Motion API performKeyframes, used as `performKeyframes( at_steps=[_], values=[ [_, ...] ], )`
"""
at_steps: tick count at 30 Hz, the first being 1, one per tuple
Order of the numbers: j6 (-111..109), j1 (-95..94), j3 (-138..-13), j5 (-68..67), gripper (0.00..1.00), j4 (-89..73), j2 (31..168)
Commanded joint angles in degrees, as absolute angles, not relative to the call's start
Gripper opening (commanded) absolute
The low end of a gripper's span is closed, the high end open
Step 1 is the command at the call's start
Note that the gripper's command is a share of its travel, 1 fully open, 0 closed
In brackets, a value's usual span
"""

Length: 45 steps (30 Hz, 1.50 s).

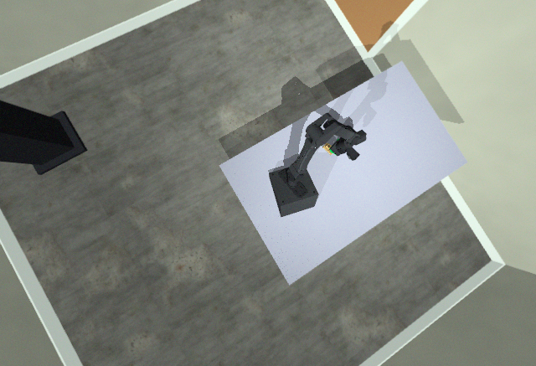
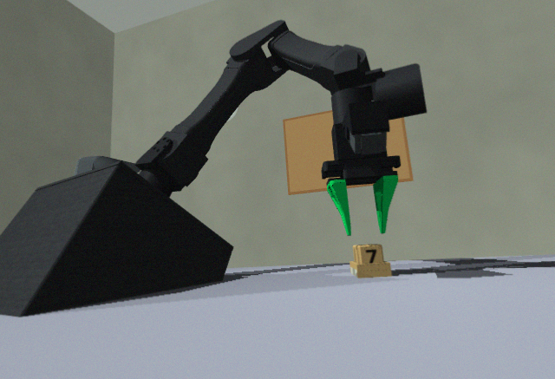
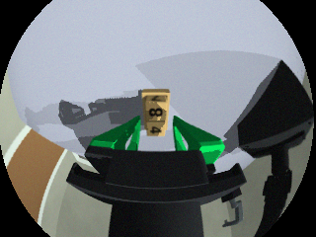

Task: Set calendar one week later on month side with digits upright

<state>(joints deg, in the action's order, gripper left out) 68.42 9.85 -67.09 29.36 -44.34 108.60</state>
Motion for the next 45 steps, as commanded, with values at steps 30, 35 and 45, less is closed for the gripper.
performKeyframes(
  at_steps=[30, 35, 45],
  values=[
    [69.41, 9.63, -65.70, 28.69, 0.45, -41.97, 109.65],
    [69.41, 9.63, -65.70, 28.69, 0.45, -41.97, 109.65],
    [69.41, 9.63, -65.70, 28.69, 0.45, -41.97, 109.65]
  ],
)
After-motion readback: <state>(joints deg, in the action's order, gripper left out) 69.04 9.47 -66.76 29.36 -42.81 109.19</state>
